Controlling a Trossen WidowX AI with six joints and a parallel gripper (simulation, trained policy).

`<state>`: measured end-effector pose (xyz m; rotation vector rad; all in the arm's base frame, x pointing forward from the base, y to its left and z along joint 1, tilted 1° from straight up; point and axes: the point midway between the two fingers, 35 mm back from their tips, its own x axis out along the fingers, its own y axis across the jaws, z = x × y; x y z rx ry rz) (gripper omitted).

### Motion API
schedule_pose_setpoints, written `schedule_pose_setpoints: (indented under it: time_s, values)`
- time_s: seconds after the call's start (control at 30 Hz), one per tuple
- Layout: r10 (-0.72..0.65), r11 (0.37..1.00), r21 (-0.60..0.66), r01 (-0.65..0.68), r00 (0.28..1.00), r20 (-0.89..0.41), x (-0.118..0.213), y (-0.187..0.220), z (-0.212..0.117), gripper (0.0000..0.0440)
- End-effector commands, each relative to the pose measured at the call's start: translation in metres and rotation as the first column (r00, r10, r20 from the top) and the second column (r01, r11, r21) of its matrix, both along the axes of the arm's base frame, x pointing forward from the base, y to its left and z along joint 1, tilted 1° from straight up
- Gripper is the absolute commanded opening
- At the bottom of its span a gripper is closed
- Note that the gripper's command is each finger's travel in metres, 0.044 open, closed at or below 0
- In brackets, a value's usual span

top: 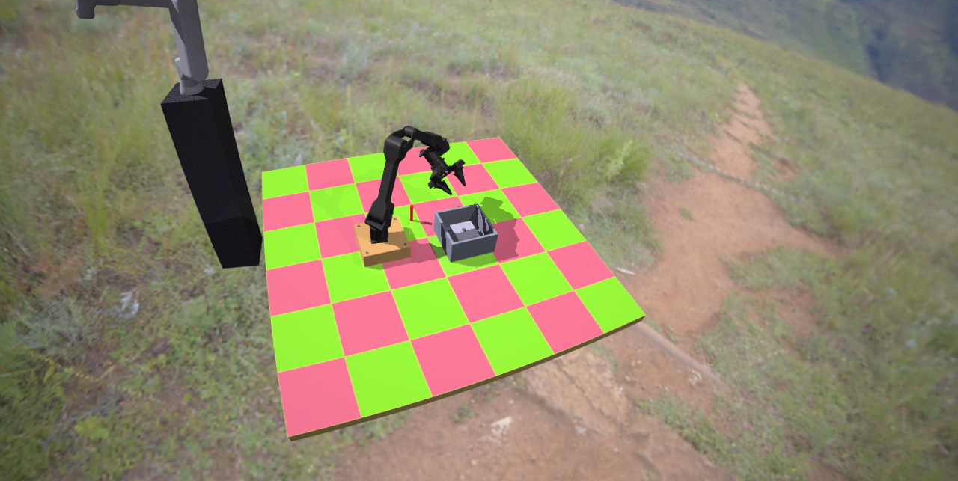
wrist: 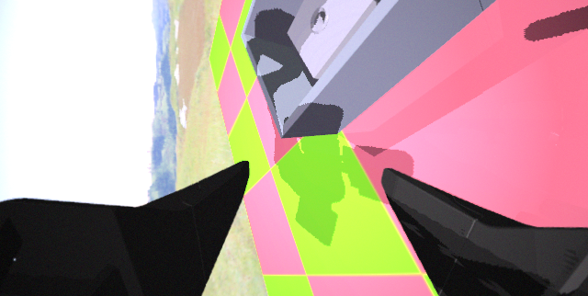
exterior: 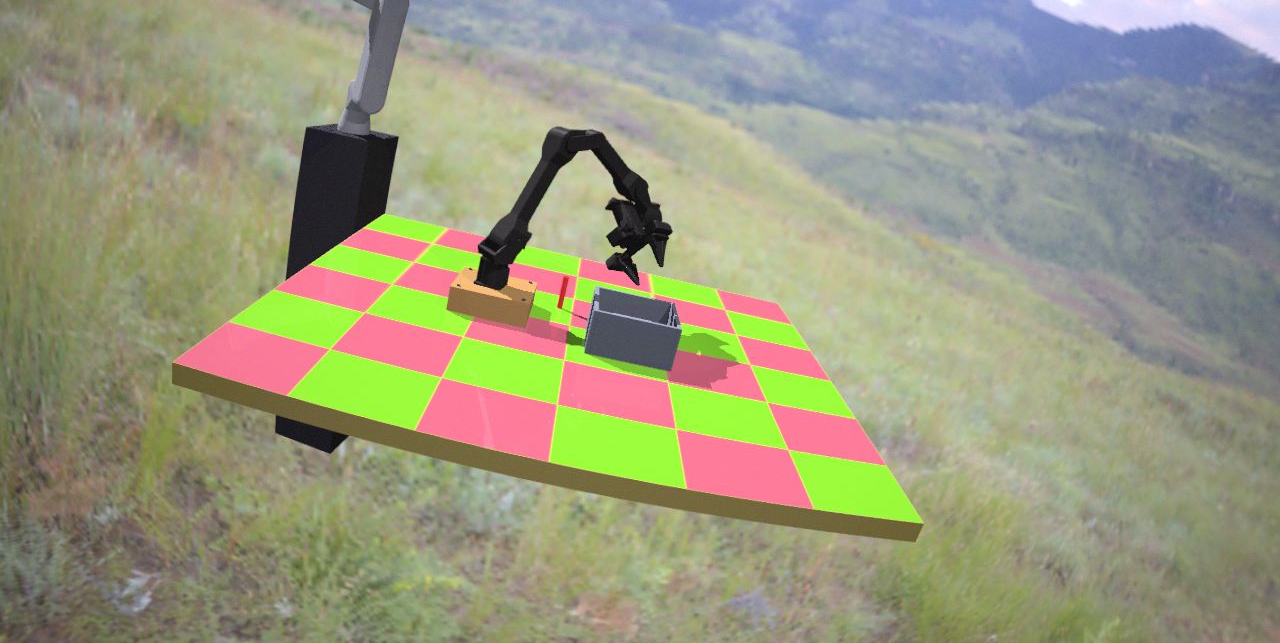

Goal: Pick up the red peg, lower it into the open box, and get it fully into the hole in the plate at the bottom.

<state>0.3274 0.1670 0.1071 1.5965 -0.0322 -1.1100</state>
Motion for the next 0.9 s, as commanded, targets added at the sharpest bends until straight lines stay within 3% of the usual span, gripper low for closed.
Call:
schedule_pose_setpoints:
  time_s: [0.0, 0.17, 0.4, 0.87]
  values:
    - [0.013, 1.000, -0.002, -0.013, 0.999, -0.032, -0.004, -0.001, -0.001, 0.0407]
    - [0.085, 0.996, -0.003, -0.087, 0.978, -0.189, -0.025, -0.005, -0.001, 0.0440]
    - [0.214, 0.976, 0.038, -0.216, 0.900, -0.379, -0.053, -0.007, 0.003, 0.0440]
    - [0.503, 0.843, 0.201, -0.498, 0.600, -0.622, -0.103, -0.008, 0.002, 0.0440]
